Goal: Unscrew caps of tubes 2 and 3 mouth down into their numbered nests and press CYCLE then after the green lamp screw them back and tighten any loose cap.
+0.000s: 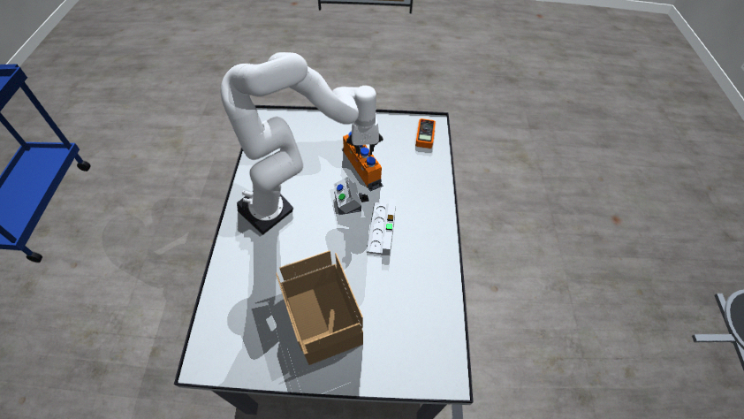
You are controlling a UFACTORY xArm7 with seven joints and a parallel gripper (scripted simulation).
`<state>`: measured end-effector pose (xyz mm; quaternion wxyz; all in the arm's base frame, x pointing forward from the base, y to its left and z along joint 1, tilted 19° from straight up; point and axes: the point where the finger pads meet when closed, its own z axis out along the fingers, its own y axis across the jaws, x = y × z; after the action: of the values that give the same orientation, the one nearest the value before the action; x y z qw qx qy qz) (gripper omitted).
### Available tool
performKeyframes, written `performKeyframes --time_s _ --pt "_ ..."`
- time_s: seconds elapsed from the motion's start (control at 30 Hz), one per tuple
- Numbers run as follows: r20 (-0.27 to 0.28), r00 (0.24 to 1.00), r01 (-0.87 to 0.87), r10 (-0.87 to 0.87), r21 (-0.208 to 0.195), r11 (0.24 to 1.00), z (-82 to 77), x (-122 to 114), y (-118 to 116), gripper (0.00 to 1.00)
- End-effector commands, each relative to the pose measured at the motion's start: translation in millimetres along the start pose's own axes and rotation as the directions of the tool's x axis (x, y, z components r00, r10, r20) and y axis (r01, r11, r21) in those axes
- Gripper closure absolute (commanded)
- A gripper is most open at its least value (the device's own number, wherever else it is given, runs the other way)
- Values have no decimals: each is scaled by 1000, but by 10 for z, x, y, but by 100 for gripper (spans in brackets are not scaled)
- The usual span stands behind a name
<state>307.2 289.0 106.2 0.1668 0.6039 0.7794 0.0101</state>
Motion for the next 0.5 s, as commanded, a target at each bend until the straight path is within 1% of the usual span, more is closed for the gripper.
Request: performKeyframes --time_s 0.0,0.1,0.27,0.47 --pt "-3 1000 0 0 -3 1000 -16 10 13 54" --pt "-3 1000 0 0 -3 1000 -16 9 13 54" --pt "-2 980 199 -199 -4 980 -26 10 13 54" --pt "-1 905 426 -426 -4 905 -26 10 13 54"
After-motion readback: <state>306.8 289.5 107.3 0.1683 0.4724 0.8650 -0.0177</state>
